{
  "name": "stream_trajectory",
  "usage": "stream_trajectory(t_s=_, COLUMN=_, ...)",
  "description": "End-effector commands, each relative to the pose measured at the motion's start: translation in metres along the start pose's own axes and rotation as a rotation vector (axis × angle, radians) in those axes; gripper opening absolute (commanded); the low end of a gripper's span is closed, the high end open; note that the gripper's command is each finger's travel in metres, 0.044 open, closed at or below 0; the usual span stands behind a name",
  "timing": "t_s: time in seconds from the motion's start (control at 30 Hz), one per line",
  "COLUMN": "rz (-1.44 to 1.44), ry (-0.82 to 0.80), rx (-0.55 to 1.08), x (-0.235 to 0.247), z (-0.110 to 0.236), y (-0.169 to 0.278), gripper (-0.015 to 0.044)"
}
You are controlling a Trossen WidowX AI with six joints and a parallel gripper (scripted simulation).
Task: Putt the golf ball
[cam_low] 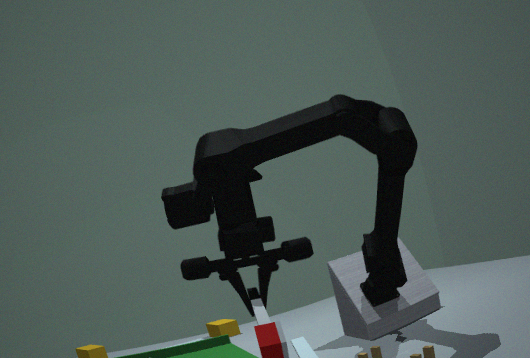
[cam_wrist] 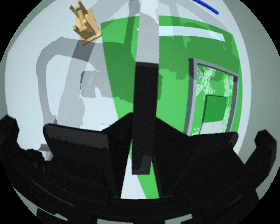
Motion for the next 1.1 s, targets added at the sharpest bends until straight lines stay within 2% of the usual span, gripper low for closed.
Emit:
stream_trajectory(t_s=0.0, rz=-0.104, ry=0.011, rx=0.026, x=-0.011, z=0.007, y=0.019, gripper=0.0000)
stream_trajectory(t_s=0.57, rz=-0.542, ry=0.039, rx=0.105, x=-0.040, z=0.031, y=0.111, gripper=0.0000)
stream_trajectory(t_s=1.07, rz=-0.917, ry=0.054, rx=0.145, x=-0.044, z=0.049, y=0.200, gripper=0.0000)
Point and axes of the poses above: the point midway between the two fingers, 35 mm back from their tips, its own z axis back along the fingers, its own x axis across the jaws, y = z × x, the point moved 10 cm from there along z, back along the fingers, and after that the axes turned 9 degrees about z, right-handed, at the moved point
